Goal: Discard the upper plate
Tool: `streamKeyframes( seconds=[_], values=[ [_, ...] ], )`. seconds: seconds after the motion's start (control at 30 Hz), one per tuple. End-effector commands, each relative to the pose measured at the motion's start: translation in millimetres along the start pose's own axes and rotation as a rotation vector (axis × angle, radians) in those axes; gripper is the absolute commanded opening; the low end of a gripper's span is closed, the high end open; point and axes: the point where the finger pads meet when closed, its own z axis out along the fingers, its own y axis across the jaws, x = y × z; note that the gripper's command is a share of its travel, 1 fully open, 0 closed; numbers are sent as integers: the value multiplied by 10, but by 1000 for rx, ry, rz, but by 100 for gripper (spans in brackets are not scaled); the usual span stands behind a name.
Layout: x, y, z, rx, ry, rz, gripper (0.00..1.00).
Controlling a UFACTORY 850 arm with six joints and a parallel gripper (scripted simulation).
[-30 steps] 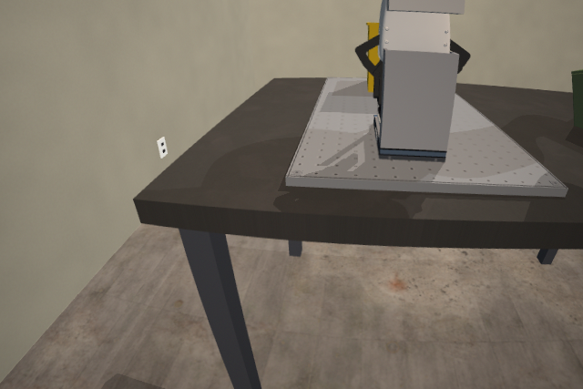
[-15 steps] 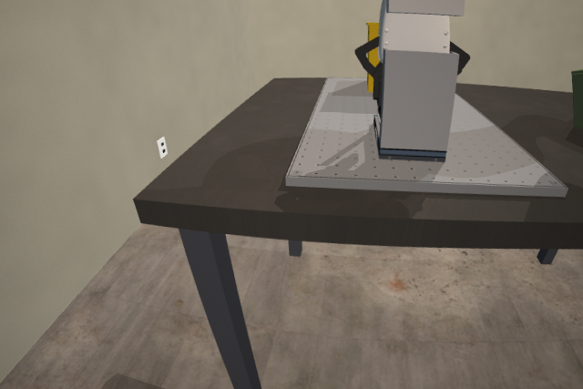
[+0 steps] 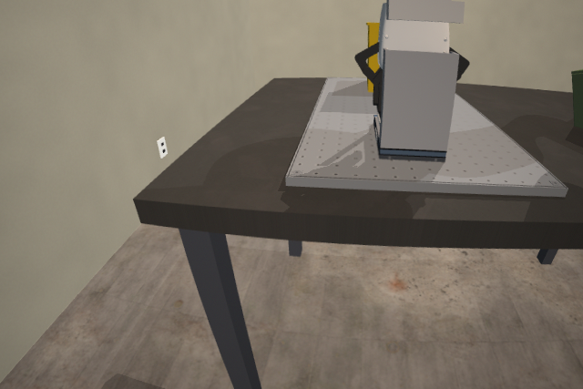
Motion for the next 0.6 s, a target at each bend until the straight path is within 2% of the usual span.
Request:
streamKeyframes(
  seconds=[0.0,0.57],
  values=[
    [4,9,18,-2,1,0,100],
    [4,9,91,-2,1,0,100]
  ],
)
